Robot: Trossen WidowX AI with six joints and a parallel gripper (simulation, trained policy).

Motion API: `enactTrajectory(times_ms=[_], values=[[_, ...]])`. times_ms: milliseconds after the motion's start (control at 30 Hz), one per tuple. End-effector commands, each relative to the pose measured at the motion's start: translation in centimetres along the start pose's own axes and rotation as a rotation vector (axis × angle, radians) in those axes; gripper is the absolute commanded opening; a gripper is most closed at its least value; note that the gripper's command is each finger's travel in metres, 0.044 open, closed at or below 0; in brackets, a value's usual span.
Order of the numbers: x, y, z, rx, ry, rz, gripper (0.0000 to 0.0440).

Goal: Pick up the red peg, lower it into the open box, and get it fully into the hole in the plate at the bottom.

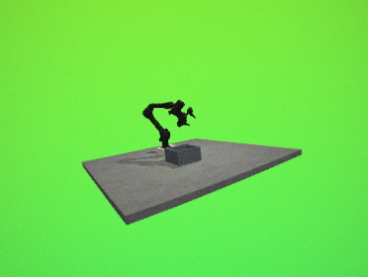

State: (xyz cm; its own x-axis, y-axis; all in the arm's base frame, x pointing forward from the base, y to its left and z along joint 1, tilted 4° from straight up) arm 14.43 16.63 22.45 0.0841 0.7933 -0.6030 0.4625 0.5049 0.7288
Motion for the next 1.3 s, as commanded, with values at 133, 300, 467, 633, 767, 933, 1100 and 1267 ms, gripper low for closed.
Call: enactTrajectory(times_ms=[133, 300, 467, 633, 767, 933, 1100, 1267], values=[[0.3, -1.8, 0.9, 0.031, -0.077, -0.152, 0.044], [0.6, -3.4, 1.6, 0.07, -0.128, -0.317, 0.044], [1.0, -5.1, 2.3, 0.11, -0.167, -0.484, 0.044], [1.7, -6.7, 3.1, 0.143, -0.201, -0.644, 0.044], [2.3, -7.7, 3.9, 0.16, -0.225, -0.745, 0.044], [3.3, -8.5, 4.8, 0.162, -0.25, -0.835, 0.044], [4.3, -9.2, 5.7, 0.148, -0.273, -0.889, 0.044], [5.4, -9.8, 6.6, 0.125, -0.294, -0.921, 0.044]])
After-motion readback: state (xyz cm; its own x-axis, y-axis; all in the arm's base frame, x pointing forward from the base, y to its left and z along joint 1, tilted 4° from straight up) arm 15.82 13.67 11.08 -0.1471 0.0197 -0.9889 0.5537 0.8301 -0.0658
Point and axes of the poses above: the point midway between the two fingers, 35 mm back from their tips, its own x axis out along the fingers, its own y axis across the jaws, z = x × y, the point moved 3 cm from there along -x, back along the fingers, and after that the axes turned 11 degrees about -x, right-handed, at the moved point
